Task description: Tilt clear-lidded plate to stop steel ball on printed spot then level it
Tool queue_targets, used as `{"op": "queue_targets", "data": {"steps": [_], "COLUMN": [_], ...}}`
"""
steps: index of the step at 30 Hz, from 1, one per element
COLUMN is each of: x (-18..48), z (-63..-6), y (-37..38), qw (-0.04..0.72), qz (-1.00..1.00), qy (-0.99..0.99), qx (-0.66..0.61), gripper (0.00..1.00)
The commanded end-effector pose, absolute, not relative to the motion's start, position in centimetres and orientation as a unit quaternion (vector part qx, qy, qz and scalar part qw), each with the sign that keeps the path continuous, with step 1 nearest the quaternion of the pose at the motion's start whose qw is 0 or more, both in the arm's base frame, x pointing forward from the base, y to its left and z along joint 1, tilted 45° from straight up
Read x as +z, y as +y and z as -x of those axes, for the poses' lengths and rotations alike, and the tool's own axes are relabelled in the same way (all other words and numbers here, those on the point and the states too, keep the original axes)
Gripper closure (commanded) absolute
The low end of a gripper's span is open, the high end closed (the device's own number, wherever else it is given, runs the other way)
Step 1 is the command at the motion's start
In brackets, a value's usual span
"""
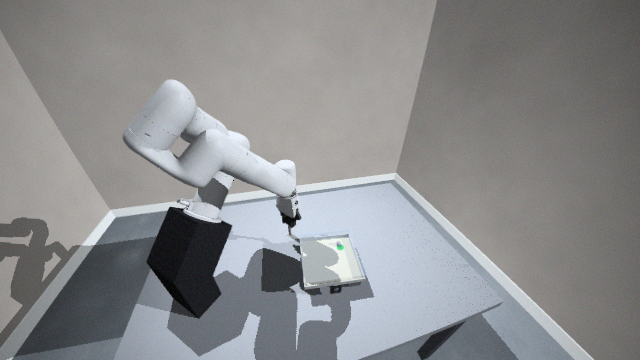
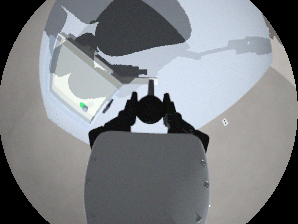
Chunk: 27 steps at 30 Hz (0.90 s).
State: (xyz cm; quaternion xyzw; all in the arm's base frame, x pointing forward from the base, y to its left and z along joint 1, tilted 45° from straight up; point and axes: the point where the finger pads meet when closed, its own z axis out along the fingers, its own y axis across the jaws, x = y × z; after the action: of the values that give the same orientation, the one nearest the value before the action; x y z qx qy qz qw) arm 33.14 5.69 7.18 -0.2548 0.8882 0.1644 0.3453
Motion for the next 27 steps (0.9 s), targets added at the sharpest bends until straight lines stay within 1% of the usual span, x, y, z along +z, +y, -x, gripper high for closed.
{"op": "queue_targets", "data": {"steps": [1, 27], "x": [7.26, 7.07], "z": [-33.21, -33.28], "y": [5.78, 5.99], "qw": [0.347, 0.347], "qz": [0.255, 0.255], "qy": [0.888, 0.888], "qx": [0.164, 0.164], "gripper": [1.00, 1.00]}}
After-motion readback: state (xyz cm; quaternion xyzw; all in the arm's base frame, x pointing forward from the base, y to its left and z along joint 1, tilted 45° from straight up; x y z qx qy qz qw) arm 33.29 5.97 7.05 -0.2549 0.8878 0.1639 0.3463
